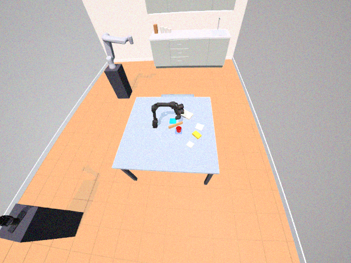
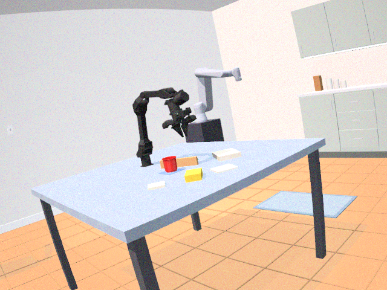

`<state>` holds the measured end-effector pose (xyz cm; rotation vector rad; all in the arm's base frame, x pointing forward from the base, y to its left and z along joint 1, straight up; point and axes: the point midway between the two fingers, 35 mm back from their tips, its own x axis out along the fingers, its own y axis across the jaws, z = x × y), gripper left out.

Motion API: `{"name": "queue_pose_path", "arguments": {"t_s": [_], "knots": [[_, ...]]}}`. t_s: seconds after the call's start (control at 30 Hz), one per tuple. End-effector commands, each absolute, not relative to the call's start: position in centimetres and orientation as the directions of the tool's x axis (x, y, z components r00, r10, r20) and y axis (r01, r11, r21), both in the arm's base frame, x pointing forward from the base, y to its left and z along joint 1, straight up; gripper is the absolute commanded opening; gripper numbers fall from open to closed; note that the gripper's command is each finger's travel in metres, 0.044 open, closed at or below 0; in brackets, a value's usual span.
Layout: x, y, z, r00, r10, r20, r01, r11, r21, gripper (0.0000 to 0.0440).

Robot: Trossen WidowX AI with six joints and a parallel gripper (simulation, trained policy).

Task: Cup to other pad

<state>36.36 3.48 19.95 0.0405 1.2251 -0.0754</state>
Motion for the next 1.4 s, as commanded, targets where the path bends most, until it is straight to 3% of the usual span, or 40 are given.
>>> {"name": "queue_pose_path", "arguments": {"t_s": [0.0,0.5,1.23,1.33,1.37], "knots": [[36.3,2.8,19.6,0.301,-0.051,-0.952,0.066,0.997,-0.032,0.01],[35.6,-0.7,16.1,0.112,-0.103,-0.988,-0.021,0.994,-0.106,0.0115],[34.9,-4.3,8.1,-0.031,-0.104,-0.994,-0.175,0.98,-0.097,0.016],[34.8,-4.4,6.8,-0.043,-0.095,-0.995,-0.211,0.974,-0.083,0.0161],[34.8,-4.4,6.5,-0.045,-0.093,-0.995,-0.224,0.971,-0.081,0.0142]]}}
